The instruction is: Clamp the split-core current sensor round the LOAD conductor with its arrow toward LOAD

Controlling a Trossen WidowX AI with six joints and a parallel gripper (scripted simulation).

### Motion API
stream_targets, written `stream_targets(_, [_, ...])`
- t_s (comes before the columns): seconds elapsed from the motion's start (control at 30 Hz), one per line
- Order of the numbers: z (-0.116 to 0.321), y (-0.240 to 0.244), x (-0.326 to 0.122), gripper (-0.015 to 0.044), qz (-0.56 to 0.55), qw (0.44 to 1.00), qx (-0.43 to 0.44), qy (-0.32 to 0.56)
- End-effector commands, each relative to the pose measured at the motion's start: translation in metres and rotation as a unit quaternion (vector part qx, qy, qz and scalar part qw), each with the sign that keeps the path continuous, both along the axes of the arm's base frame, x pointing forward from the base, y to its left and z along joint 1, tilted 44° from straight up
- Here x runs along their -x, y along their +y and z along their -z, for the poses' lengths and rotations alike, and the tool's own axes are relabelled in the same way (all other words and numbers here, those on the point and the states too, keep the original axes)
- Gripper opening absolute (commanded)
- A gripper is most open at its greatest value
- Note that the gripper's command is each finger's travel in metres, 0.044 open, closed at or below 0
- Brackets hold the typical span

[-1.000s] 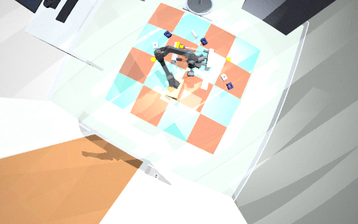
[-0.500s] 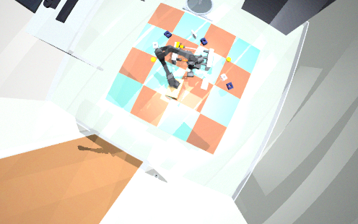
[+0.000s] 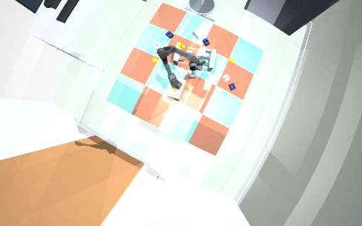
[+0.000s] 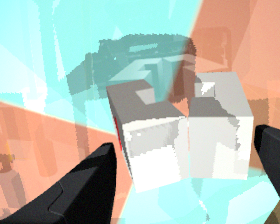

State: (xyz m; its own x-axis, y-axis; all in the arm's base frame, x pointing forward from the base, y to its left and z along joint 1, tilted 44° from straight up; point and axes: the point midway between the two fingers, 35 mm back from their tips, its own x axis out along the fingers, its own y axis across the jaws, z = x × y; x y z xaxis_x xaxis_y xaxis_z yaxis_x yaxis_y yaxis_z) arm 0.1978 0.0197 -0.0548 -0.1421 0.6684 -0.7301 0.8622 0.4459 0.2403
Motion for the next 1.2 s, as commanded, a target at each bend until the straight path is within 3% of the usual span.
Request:
stream_targets(0.0, [0.000, 0.000, 0.000, 0.0293, -0.001, 1.000, 0.000, -0.001])
stream_targets(0.47, [0.000, 0.000, 0.000, 0.0200, -0.001, 1.000, 0.000, -0.001])
stream_targets(0.73, [-0.020, -0.022, -0.010, 0.0000, 0.001, 1.000, 0.003, 0.000])
stream_targets(1.17, [-0.070, -0.070, -0.023, 0.0000, 0.002, 1.000, 0.002, 0.002])
